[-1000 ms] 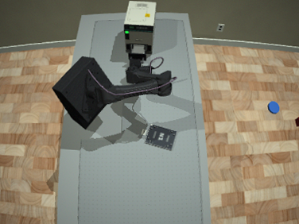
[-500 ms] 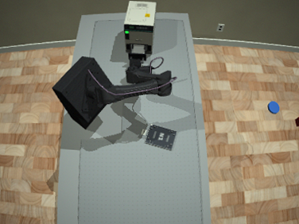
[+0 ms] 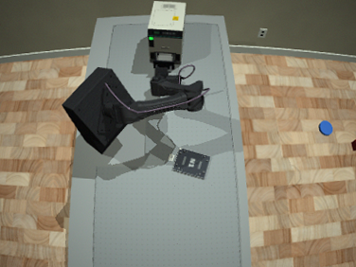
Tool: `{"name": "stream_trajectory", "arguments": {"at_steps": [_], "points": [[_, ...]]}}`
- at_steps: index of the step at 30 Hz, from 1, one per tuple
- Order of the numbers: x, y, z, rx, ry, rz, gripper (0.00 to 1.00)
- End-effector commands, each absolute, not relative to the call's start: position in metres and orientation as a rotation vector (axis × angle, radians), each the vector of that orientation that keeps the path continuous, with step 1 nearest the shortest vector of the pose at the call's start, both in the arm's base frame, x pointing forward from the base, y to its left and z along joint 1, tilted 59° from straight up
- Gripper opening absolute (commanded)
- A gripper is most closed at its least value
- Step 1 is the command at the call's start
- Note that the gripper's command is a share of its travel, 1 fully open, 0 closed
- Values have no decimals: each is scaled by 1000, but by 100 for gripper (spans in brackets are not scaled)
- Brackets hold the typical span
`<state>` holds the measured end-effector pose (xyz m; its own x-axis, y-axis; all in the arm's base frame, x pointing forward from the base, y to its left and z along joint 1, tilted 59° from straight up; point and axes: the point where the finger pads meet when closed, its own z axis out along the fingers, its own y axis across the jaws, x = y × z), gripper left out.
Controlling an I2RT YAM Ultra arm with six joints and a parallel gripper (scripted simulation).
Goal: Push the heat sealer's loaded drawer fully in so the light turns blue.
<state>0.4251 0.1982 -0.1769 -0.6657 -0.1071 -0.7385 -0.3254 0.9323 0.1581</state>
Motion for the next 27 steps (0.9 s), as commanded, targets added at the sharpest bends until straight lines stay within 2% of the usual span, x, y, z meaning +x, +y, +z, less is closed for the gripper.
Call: {"name": "stream_trajectory", "arguments": {"at_steps": [1, 27], "points": [[429, 197, -185, -288, 2306, 289, 0], [441, 231, -202, -285, 2305, 290, 0]]}}
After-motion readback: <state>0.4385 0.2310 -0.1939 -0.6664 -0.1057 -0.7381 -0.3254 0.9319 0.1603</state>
